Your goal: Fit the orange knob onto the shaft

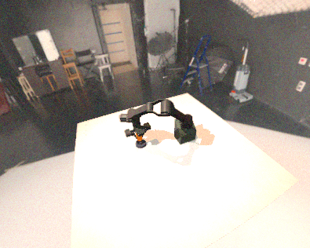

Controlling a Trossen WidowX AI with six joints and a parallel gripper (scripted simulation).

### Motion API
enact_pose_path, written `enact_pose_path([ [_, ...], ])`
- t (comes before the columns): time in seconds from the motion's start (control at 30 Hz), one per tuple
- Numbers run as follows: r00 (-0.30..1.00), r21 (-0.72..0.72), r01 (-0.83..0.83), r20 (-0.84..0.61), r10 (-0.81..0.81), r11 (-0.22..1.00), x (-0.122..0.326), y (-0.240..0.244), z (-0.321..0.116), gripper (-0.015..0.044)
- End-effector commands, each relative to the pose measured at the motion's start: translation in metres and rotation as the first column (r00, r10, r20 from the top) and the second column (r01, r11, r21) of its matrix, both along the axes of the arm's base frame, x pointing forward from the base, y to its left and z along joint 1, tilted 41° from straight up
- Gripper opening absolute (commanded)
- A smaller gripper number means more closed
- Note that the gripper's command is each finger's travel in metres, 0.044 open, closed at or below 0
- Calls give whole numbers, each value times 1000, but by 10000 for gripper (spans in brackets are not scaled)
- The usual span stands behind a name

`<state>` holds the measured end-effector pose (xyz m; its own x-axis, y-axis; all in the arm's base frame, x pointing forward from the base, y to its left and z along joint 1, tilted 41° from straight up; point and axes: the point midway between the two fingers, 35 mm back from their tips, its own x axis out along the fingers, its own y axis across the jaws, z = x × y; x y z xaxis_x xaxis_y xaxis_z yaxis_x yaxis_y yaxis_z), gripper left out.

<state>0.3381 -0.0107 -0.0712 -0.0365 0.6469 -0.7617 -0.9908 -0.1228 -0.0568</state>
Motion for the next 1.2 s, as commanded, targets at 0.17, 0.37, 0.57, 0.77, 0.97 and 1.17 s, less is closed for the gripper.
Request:
enact_pose_path([
  [0.17, 1000, -2, 0, 5, 0, 1000, -1, -2, 4, 0],
  [0.37, 1000, -2, 0, 5, 0, 1000, 1, -2, 4, 0],
  [0.57, 1000, -2, 0, 5, 0, 1000, 3, 0, 2, 0],
  [0.77, 1000, -2, 0, 5, 0, 1000, 2, 1, 1, 0],
  [0.97, 1000, -2, 0, 5, 0, 1000, 1, 0, 0, 0],
  [1.17, 1000, -2, 0, 5, 0, 1000, -2, -2, 2, 0],
])
